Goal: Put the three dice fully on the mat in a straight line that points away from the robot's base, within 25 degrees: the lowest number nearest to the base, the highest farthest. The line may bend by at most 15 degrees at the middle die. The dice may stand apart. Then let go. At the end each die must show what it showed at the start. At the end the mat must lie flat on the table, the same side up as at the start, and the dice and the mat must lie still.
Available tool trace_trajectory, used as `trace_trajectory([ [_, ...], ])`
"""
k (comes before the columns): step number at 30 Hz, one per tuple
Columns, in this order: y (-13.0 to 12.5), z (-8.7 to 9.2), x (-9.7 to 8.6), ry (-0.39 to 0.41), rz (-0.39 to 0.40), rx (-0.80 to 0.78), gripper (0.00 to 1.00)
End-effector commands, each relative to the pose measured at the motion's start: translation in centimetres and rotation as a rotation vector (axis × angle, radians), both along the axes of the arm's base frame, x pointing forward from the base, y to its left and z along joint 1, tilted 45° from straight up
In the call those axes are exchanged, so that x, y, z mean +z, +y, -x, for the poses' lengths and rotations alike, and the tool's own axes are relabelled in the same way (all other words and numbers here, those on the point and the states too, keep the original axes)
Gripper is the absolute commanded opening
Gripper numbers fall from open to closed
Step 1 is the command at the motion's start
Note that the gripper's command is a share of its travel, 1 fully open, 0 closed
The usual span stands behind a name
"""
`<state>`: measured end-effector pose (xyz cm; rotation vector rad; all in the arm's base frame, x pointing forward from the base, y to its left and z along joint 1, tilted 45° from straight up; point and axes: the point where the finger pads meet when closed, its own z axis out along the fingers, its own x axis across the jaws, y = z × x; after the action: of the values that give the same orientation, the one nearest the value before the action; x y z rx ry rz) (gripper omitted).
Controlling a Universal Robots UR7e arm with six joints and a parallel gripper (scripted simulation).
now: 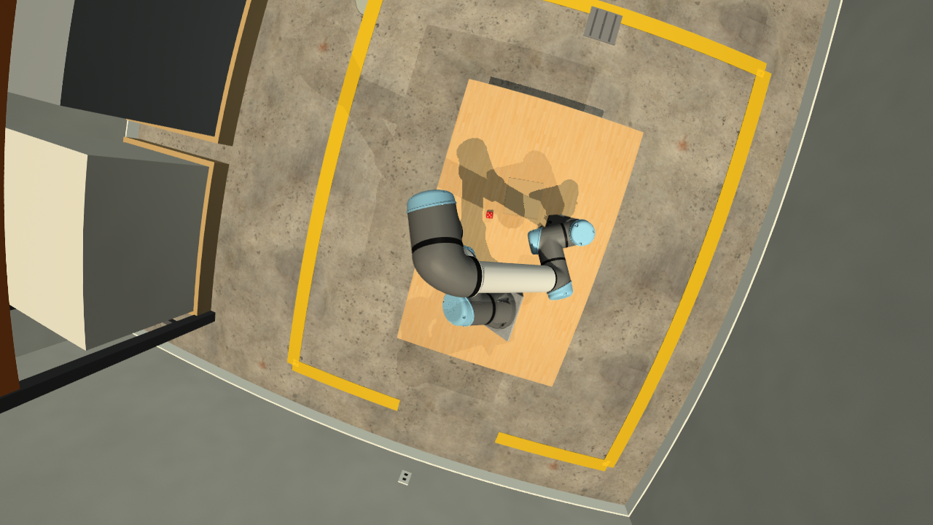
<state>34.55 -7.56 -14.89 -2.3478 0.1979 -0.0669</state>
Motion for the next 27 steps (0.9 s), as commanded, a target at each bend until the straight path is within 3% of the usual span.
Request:
trace_trajectory([
  [1, 0.02, -0.03, -0.03, 0.0, 0.0, 0.0, 1.0],
  [27, 0.48, 0.47, 0.43, -0.001, 0.001, -0.001, 1.0],
])
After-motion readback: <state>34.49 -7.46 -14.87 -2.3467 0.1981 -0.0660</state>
